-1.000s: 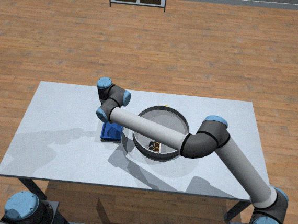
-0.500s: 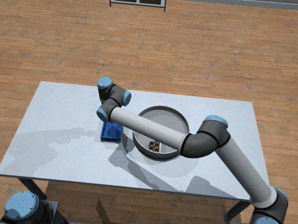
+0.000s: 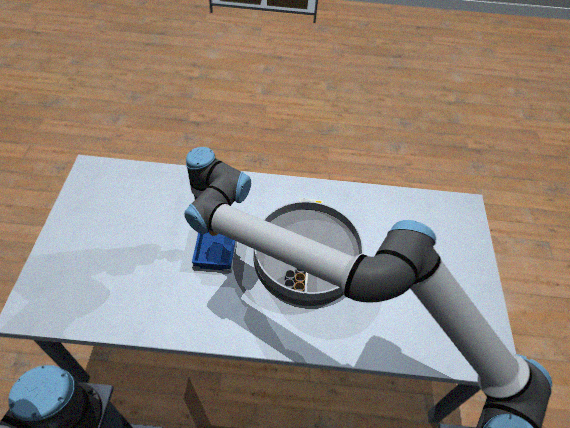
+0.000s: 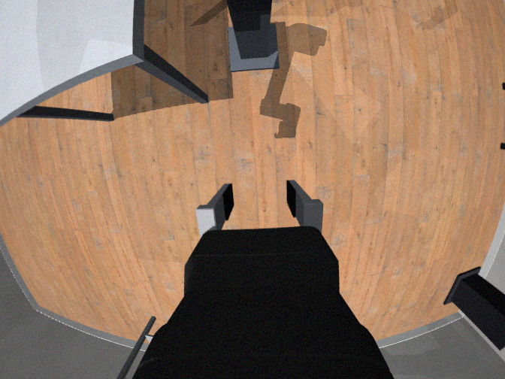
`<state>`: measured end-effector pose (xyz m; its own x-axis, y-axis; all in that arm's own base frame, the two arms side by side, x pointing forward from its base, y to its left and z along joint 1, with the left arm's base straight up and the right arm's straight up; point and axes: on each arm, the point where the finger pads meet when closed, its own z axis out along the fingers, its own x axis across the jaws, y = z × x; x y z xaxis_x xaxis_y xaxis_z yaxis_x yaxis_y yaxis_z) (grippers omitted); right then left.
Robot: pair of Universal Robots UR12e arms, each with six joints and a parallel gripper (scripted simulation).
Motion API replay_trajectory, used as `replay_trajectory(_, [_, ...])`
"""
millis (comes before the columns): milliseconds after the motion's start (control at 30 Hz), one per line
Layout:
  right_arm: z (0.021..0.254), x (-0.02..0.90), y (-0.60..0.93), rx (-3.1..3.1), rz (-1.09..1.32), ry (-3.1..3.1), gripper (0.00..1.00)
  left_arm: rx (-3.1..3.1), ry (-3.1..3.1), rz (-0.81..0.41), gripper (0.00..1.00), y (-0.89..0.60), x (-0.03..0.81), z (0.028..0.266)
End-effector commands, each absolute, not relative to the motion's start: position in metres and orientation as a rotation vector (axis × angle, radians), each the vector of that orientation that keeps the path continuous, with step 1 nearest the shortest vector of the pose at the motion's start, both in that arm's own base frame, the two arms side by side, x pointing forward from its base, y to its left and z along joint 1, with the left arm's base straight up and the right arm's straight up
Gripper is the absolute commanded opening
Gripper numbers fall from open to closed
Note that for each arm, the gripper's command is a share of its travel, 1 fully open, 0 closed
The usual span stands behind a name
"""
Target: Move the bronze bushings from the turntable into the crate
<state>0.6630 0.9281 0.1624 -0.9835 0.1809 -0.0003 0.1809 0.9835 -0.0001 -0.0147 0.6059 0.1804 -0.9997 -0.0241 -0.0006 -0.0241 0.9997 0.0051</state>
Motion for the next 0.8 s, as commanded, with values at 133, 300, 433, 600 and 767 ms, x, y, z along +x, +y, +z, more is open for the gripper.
replay_trajectory(133, [0.165, 0.664, 0.929, 0.284, 0.005, 3.128, 0.00, -0.043, 3.141, 0.000, 1.00, 0.604, -0.016, 0.177])
replay_trajectory(300, [0.165, 0.664, 0.929, 0.284, 0.005, 3.128, 0.00, -0.043, 3.141, 0.000, 1.00, 0.604, -0.016, 0.177])
replay_trajectory(433, [0.165, 0.664, 0.929, 0.284, 0.005, 3.128, 0.00, -0.043, 3.141, 0.000, 1.00, 0.604, -0.016, 0.177])
replay_trajectory(600, [0.159, 0.664, 0.928, 0.284, 0.001, 3.129, 0.00, -0.043, 3.141, 0.000, 1.00, 0.604, -0.016, 0.177])
replay_trajectory(767, [0.137, 0.663, 0.928, 0.284, -0.003, 3.130, 0.00, -0.043, 3.141, 0.000, 1.00, 0.604, -0.016, 0.177])
